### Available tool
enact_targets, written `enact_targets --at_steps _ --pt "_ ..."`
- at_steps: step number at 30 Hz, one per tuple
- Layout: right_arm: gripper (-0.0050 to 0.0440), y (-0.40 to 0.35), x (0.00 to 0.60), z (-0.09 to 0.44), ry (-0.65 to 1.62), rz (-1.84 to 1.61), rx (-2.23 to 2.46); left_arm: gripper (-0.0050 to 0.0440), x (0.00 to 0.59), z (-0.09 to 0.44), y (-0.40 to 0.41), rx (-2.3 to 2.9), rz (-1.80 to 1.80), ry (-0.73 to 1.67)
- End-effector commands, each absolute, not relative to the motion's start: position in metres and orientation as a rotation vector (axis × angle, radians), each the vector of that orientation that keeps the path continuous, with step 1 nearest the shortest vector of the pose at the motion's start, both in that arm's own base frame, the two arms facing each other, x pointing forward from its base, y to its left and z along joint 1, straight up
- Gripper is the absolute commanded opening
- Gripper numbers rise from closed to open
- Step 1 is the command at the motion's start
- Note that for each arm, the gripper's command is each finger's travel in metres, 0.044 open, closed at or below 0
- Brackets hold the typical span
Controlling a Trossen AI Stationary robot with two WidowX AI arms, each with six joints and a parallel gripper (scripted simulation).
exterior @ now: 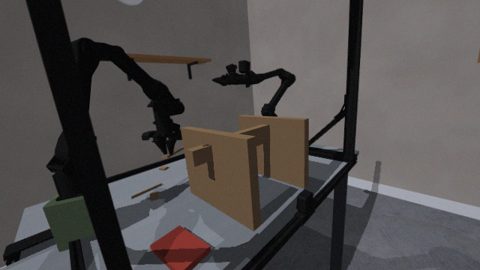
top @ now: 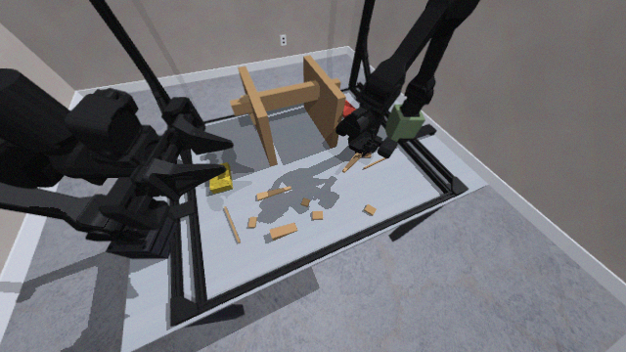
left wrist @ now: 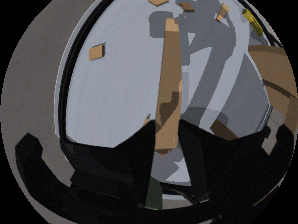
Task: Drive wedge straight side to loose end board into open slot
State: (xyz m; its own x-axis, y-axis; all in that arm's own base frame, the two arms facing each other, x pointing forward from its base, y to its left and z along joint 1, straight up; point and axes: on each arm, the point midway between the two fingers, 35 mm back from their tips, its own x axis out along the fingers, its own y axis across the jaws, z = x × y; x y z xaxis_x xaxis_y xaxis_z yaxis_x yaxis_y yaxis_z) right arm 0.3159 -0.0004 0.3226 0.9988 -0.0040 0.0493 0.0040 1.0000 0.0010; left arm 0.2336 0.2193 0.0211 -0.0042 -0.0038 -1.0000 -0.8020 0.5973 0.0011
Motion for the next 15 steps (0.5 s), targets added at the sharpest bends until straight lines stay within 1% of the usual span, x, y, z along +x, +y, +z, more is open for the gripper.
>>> enact_targets --at_steps 1,6,15 --pt "0.0197 0.000 0.316 0.323 -0.050 0.000 0.000 0.0000 0.226 0.026 0.209 -0.553 0.554 1.499" --pt "0.0197 0.000 0.316 0.323 -0.050 0.000 0.000 0.0000 0.217 0.028 0.198 -0.317 0.317 1.547" --pt "0.0197 0.003 0.322 0.322 -0.048 0.008 0.030 0.0000 0.217 0.028 0.198 -0.311 0.312 1.548"
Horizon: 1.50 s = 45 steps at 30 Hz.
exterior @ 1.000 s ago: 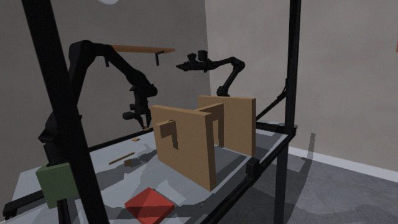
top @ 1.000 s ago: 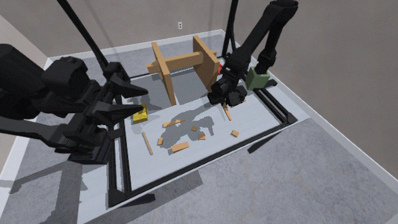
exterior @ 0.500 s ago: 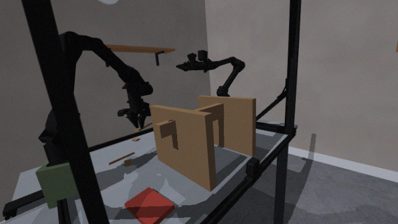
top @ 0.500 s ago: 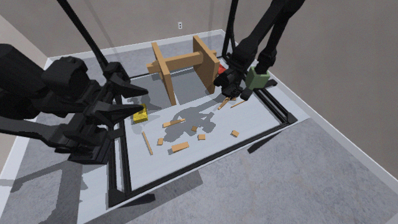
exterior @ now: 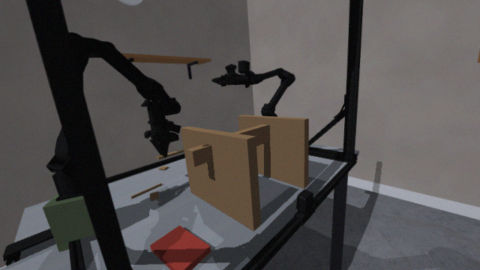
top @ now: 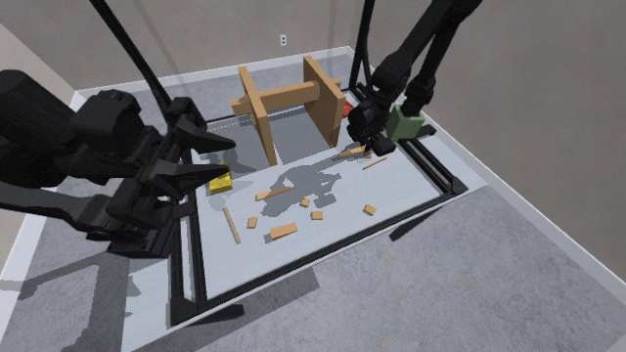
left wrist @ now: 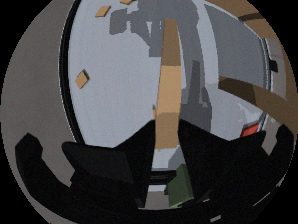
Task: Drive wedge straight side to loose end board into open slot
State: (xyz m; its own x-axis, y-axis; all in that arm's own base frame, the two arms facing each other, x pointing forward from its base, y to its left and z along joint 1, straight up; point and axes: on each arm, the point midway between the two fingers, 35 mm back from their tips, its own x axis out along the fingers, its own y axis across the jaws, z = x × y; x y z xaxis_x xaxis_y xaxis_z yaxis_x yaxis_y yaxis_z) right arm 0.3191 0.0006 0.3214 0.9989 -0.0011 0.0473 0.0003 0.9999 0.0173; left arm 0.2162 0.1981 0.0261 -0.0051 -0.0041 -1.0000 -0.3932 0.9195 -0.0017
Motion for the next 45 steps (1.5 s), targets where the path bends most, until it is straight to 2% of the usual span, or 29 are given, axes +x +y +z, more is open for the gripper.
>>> enact_targets --at_steps 1,13,17,24,32,34,37,45 --pt "0.0197 0.006 0.330 0.320 -0.047 0.019 0.068 0.0000 0.217 0.028 0.198 -0.311 0.312 1.548" --pt "0.0197 0.072 0.439 0.261 0.021 0.163 0.624 0.0000 0.217 0.028 0.198 -0.311 0.312 1.548" --pt "0.0197 0.086 0.454 0.245 0.040 0.184 0.716 0.0000 0.217 0.028 0.198 -0.311 0.312 1.548" --pt "0.0197 0.137 0.489 0.174 0.123 0.250 1.036 0.0000 0.217 0.028 0.198 -0.311 0.312 1.548" --pt "0.0197 0.194 0.498 0.074 0.250 0.302 1.395 0.0000 0.217 0.028 0.198 -0.311 0.312 1.548" --pt "0.0197 0.194 0.498 0.074 0.250 0.302 1.395 0.0000 0.217 0.028 0.198 -0.311 0.312 1.548" --pt "0.0197 0.211 0.491 0.036 0.302 0.313 1.519 0.0000 0.217 0.028 0.198 -0.311 0.312 1.548" --pt "0.0197 0.215 0.489 0.028 0.315 0.315 1.548 0.0000 0.217 0.028 0.198 -0.311 0.312 1.548"
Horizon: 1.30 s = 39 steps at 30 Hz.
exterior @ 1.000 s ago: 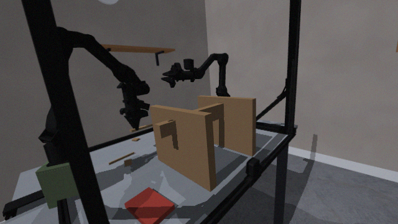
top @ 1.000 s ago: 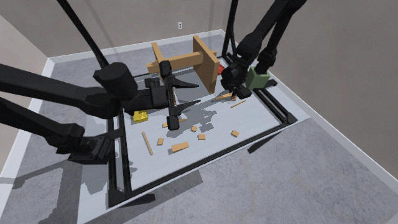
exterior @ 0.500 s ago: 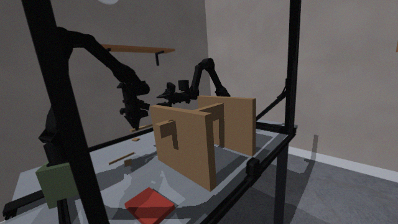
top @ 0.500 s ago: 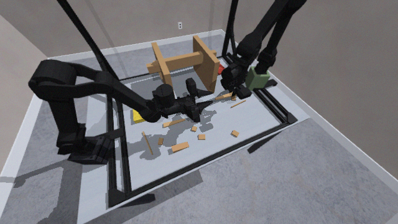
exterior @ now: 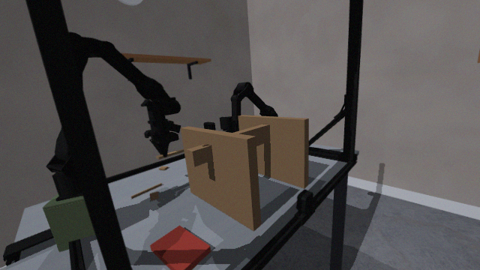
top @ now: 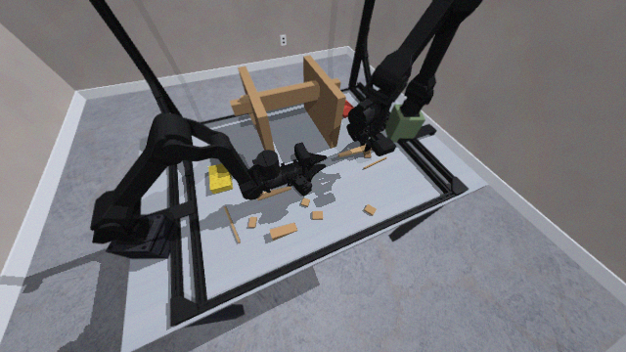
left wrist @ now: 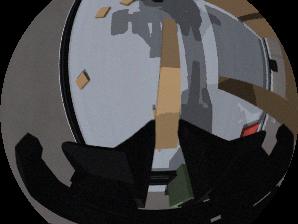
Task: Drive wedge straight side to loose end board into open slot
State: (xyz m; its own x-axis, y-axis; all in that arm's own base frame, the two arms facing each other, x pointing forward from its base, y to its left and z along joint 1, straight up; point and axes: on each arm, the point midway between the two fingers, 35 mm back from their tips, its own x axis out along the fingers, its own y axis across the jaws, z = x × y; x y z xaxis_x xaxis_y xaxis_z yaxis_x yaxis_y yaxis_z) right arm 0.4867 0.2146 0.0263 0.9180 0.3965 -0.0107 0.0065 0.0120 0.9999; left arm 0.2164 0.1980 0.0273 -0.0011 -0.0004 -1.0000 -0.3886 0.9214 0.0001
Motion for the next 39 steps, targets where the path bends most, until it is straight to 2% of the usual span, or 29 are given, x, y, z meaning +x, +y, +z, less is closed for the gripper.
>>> enact_targets --at_steps 1,39 --pt "0.0197 0.215 0.490 0.027 0.315 0.315 1.548 0.0000 0.217 0.028 0.198 -0.311 0.312 1.548" --pt "0.0197 0.246 0.564 0.025 0.315 0.315 1.548 0.0000 0.217 0.028 0.198 -0.311 0.312 1.548"
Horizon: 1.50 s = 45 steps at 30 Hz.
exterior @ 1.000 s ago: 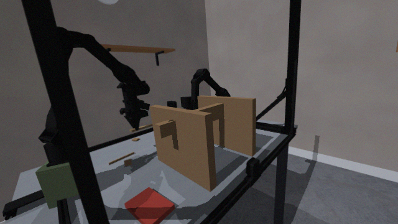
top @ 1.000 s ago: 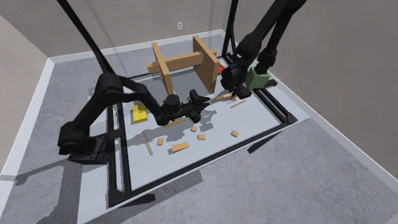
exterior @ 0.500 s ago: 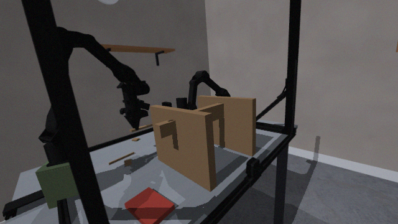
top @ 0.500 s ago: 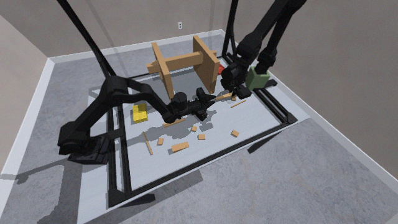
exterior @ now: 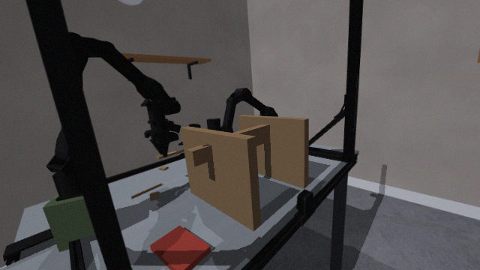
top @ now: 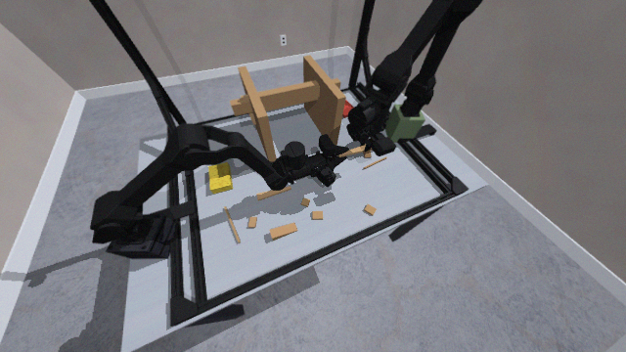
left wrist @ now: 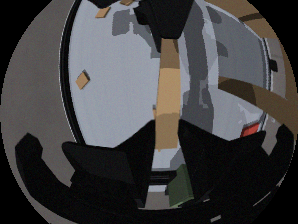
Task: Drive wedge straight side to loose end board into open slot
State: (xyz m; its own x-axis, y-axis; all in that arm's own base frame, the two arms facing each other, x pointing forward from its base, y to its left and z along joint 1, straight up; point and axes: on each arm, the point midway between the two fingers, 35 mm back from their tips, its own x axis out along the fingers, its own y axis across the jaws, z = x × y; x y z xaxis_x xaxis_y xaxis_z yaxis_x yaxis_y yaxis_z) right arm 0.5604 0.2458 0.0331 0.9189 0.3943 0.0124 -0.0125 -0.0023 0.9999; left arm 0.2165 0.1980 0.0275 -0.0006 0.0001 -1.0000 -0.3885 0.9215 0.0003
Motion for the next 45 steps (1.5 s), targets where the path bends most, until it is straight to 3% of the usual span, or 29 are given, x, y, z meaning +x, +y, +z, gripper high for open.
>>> enact_targets --at_steps 1,18,45 --pt "0.0197 0.246 0.564 0.025 0.315 0.315 1.548 0.0000 0.217 0.028 0.198 -0.311 0.312 1.548" --pt "0.0190 0.256 0.586 0.036 0.305 0.327 1.548 0.0000 0.217 0.028 0.198 -0.311 0.312 1.548" --pt "0.0023 0.256 0.586 0.036 0.305 0.327 1.548 0.0000 0.217 0.028 0.198 -0.311 0.312 1.548"
